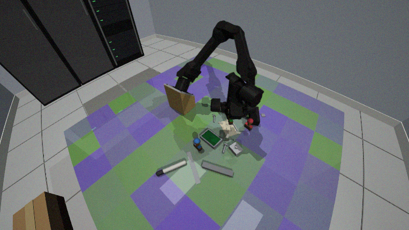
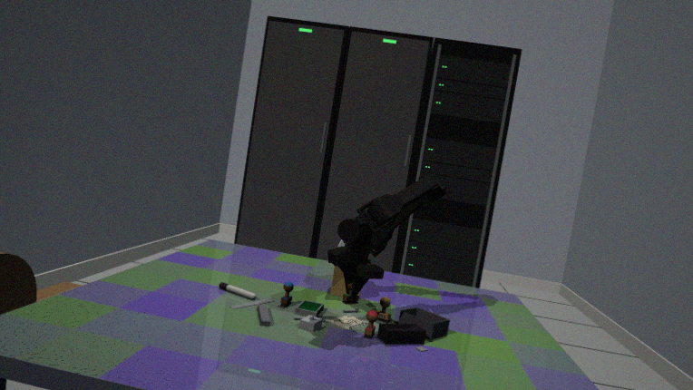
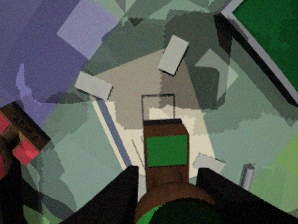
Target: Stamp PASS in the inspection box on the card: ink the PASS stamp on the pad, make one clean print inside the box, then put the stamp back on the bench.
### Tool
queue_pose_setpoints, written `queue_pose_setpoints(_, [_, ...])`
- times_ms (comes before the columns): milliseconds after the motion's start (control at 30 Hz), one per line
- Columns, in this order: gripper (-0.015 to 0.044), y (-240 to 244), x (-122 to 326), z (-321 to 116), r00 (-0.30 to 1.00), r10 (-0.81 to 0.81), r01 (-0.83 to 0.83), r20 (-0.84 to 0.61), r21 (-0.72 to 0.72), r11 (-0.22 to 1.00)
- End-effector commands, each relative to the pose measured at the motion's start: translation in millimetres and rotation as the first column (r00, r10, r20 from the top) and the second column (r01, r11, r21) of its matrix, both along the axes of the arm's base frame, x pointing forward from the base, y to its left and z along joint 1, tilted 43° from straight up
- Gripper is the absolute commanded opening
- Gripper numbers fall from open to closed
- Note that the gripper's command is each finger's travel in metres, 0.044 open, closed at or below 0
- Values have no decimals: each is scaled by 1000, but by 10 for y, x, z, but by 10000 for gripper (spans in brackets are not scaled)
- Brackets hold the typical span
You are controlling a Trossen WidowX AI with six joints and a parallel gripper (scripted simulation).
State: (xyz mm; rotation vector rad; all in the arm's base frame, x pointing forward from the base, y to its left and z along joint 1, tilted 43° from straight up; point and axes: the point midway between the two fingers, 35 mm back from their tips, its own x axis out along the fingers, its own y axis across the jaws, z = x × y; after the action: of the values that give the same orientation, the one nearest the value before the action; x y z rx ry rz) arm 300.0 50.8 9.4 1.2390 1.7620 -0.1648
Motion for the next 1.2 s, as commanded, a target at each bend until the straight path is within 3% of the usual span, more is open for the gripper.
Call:
queue_pose_setpoints(0, [0,24,-10,-30,1000,-5,5,-6,4,1000])
queue_pose_setpoints(1167, [0,183,-21,-201,1000,-6,6,-6,3,1000])
